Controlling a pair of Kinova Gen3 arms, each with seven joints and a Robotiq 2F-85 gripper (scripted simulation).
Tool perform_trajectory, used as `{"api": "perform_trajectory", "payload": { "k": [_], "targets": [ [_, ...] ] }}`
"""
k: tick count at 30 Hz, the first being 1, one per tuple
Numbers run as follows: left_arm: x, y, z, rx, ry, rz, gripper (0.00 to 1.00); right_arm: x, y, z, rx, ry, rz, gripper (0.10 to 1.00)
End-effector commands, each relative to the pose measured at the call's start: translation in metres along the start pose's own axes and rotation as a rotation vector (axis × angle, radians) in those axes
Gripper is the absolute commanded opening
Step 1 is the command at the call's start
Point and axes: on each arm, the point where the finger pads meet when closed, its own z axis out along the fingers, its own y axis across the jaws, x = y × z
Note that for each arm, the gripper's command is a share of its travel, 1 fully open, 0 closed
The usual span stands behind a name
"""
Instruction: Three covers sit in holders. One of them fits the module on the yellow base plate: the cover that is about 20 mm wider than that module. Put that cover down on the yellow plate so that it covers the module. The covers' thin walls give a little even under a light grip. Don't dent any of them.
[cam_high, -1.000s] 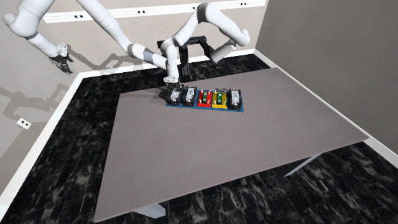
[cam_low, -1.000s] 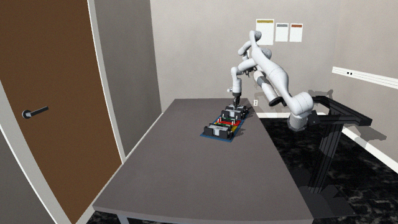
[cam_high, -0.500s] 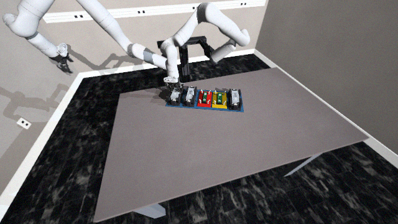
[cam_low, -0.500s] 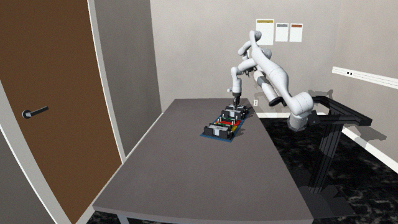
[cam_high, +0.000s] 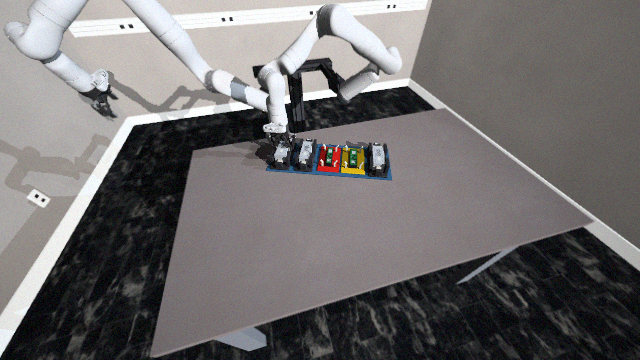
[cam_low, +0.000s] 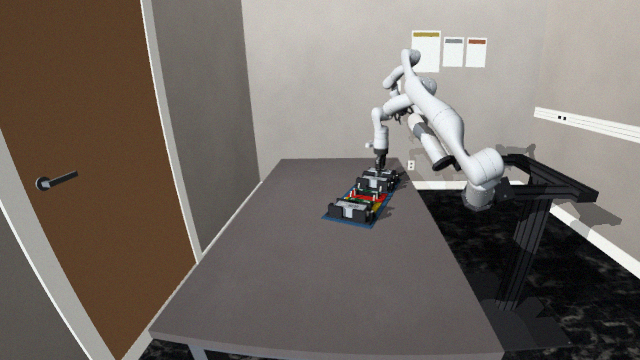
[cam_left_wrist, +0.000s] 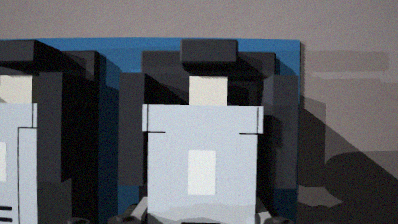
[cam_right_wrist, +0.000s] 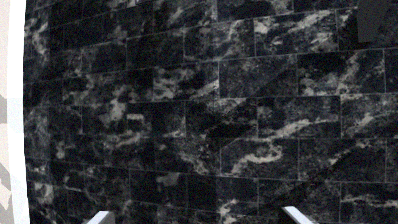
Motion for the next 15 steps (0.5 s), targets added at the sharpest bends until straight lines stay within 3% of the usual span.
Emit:
{"api": "perform_trajectory", "payload": {
  "k": [1, 9, 15],
  "targets": [
    [0.001, 0.001, -0.002, -0.002, 0.002, 0.0, 0.001, 0.0, 0.0, 0.0, 0.0, -0.001, 0.001, 0.999],
    [0.001, 0.001, -0.002, -0.002, 0.002, 0.0, 0.001, 0.0, 0.0, 0.0, 0.0, -0.001, 0.001, 0.999],
    [0.001, 0.001, -0.02, -0.002, 0.002, 0.0, 0.001, 0.0, 0.0, 0.0, 0.0, -0.001, 0.001, 0.999]
  ]
}}
